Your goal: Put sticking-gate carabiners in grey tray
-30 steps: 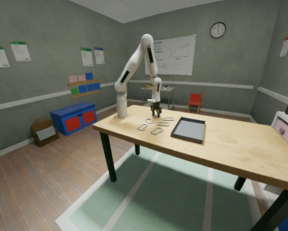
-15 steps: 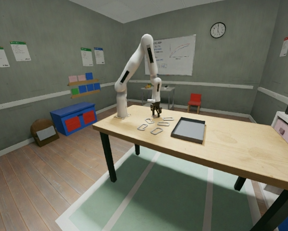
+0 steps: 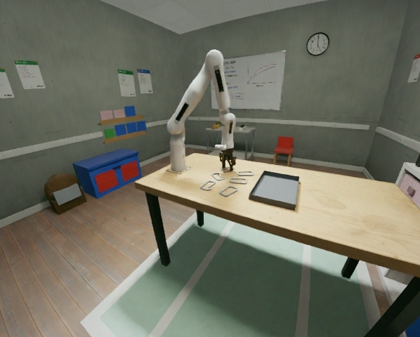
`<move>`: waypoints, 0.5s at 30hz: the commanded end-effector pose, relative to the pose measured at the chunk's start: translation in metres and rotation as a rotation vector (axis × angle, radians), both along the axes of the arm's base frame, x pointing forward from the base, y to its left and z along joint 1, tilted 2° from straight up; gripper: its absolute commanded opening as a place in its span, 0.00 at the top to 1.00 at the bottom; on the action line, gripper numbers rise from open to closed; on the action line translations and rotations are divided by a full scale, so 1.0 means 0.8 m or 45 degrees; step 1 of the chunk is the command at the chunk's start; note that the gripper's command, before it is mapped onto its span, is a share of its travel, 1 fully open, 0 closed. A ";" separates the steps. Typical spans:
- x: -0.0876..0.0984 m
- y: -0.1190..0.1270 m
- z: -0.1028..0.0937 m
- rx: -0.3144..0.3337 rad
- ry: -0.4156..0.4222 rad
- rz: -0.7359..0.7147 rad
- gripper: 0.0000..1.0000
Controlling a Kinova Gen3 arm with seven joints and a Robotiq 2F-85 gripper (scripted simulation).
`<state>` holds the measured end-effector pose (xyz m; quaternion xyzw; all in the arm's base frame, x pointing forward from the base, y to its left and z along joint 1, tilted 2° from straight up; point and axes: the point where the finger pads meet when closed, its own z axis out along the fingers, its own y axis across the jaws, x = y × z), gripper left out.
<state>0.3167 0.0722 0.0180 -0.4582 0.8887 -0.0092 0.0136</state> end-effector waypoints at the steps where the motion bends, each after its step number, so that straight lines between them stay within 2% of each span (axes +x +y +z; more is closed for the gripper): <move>1: 0.000 0.000 0.000 0.000 -0.002 0.000 0.25; 14: 0.000 0.000 0.000 0.000 -0.002 0.000 0.25; 15: 0.000 0.000 0.000 0.000 -0.002 0.000 0.29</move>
